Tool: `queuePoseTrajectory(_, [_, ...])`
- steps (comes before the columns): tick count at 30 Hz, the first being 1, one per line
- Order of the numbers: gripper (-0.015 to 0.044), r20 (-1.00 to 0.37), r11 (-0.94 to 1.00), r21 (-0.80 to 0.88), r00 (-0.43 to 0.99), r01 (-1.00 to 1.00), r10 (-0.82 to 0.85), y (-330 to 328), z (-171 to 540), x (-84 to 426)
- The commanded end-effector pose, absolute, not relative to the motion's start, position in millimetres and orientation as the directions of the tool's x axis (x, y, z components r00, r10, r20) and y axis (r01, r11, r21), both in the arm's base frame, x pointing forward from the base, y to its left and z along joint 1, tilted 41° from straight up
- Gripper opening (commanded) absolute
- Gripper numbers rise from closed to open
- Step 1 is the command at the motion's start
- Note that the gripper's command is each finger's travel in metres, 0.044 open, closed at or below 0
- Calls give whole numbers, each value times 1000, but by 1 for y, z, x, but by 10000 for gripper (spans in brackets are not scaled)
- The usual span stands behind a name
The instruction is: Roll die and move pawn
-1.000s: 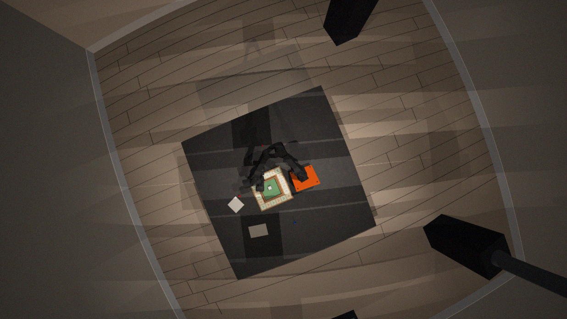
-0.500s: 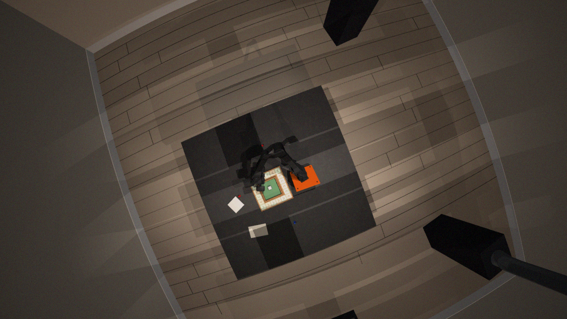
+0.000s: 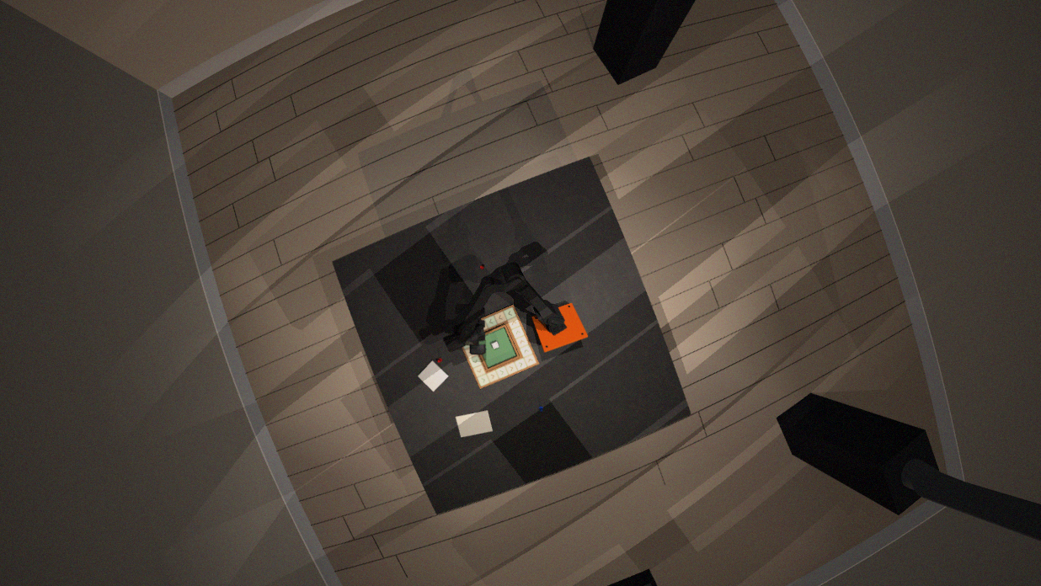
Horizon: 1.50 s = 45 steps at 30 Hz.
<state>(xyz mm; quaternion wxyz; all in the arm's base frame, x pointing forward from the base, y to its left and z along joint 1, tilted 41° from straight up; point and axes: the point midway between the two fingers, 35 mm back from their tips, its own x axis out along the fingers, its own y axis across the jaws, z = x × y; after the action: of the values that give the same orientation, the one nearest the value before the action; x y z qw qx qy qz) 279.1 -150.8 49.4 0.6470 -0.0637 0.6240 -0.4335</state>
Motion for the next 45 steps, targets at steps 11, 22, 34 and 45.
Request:
queuePoseTrajectory(11, [0, -753, 613, -614, -135, 497, -644, -98, 119, 287])
queuePoseTrajectory(22, [0, -753, 613, -613, -133, 499, -644, -98, 93, 315])
queuePoseTrajectory(34, [0, -754, 613, -611, -131, 501, -644, -98, 43, 354])
queuePoseTrajectory(45, [0, -754, 613, -610, -129, 502, -644, -97, 2, 376])
